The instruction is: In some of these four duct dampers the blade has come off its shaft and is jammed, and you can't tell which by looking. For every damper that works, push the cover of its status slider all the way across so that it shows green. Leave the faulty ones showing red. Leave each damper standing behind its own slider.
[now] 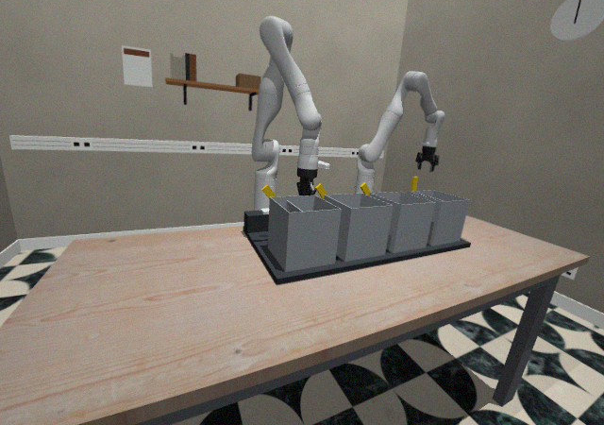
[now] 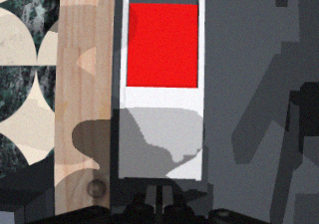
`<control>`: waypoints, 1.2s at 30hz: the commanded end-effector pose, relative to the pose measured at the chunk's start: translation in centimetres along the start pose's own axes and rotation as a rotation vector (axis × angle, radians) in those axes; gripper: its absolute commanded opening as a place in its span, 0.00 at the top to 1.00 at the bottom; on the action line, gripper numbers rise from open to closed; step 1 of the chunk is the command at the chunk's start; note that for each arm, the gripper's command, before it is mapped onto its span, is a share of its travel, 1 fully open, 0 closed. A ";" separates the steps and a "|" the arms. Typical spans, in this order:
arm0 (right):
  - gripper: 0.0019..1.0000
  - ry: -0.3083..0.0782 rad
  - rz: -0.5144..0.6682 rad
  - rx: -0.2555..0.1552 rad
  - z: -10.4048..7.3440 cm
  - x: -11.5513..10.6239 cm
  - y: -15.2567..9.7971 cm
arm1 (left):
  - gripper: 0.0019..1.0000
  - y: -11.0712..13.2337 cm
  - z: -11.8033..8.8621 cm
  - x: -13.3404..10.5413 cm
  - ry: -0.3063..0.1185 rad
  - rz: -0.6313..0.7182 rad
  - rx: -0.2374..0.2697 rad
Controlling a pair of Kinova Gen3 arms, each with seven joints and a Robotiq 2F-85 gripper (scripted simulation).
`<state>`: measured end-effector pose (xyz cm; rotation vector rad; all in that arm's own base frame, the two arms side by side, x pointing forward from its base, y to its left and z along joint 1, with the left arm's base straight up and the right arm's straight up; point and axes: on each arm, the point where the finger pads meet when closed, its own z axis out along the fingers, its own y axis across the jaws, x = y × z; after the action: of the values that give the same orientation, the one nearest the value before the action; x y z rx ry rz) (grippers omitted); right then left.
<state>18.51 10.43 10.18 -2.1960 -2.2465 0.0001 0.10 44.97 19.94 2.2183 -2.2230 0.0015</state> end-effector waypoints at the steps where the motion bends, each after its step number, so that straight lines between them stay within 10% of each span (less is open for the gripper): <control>1: 0.90 0.000 0.000 -0.001 0.0 0.1 0.0 | 0.00 0.0 -0.1 0.0 -0.002 0.000 0.000; 36: 0.90 0.000 0.000 -0.001 0.0 1.1 0.0 | 0.00 0.0 -0.1 0.0 -0.002 0.000 0.000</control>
<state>18.49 11.43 10.18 -2.1959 -2.2464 0.0002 0.10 44.97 19.94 2.2183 -2.2230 0.0015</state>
